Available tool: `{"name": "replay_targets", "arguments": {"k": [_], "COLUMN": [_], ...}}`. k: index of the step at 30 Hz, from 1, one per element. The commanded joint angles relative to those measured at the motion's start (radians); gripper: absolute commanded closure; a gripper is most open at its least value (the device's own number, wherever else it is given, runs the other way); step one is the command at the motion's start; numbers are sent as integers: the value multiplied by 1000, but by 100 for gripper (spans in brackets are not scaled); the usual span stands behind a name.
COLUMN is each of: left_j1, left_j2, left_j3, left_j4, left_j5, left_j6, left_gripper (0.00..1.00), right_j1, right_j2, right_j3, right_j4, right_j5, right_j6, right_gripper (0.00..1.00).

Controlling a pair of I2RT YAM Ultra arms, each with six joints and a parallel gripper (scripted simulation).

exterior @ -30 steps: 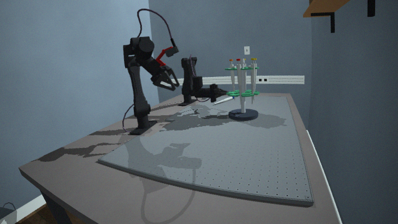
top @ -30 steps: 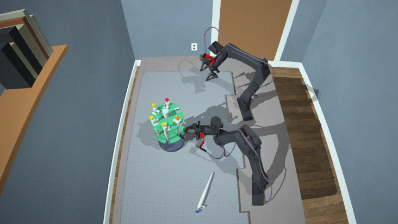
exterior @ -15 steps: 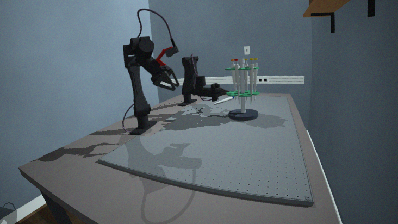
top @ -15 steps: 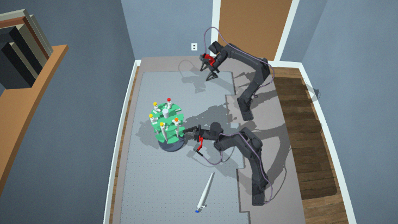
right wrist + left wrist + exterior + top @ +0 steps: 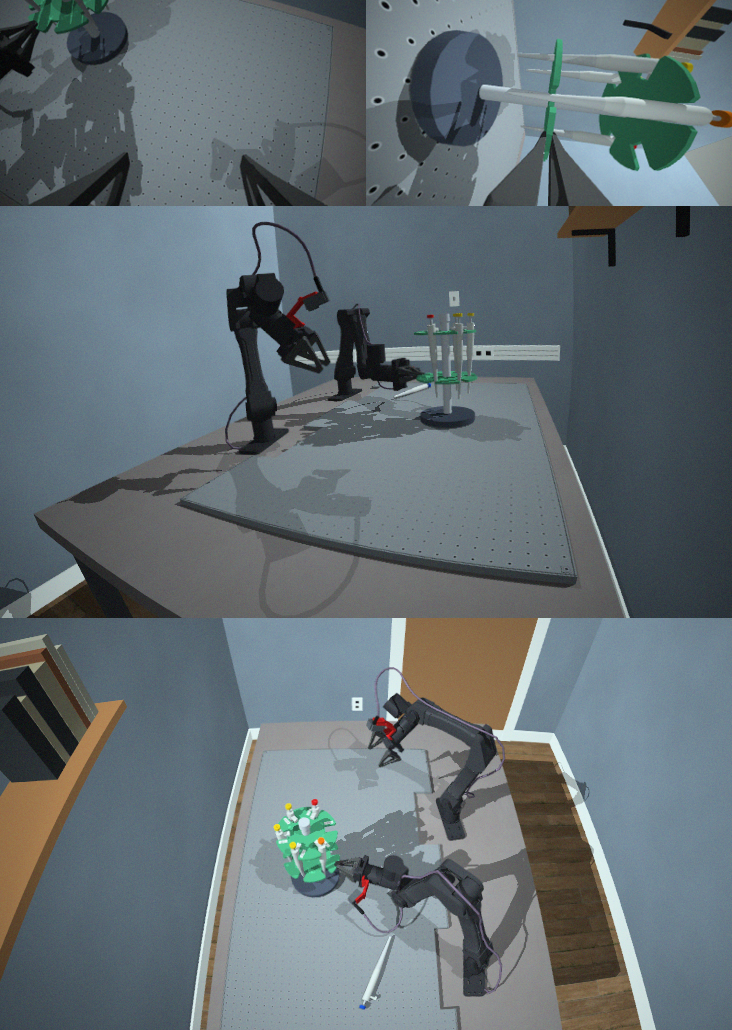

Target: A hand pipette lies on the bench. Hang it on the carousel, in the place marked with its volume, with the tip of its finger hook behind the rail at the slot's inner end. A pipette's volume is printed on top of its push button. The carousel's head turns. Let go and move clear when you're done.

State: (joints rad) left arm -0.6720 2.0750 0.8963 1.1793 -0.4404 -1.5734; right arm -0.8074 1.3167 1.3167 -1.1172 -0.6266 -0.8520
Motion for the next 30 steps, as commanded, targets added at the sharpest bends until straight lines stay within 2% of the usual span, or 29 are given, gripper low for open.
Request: {"name": "replay_targets", "arguments": {"k": [1,4,6,14,15,30], "left_j1": [33,28,71,75,84,78], "left_j2": [-36,-21,-49,-34,-51,-51], "left_j3": [-25,-7,-50,-32,-33,-32], "left_j4": [-11,1,14,13,1,1], "left_j5": [58,57,157,169,177,175], "left_j6": [8,3,9,3,9,9], "left_gripper": [100,100,100,100,51,51], "right_j1": [-8,-8,-8,-8,-8,-8], "right_j2": [0,0,0,0,0,0], "right_j3": [24,24,24,24,24,24], "right_j4": [14,14,14,14,14,14], "right_j5": [-21,-21,-21,-21,-21,-21], "right_j6": [-5,-5,-5,-5,-5,-5], "right_gripper": [0,0,0,0,0,0]}}
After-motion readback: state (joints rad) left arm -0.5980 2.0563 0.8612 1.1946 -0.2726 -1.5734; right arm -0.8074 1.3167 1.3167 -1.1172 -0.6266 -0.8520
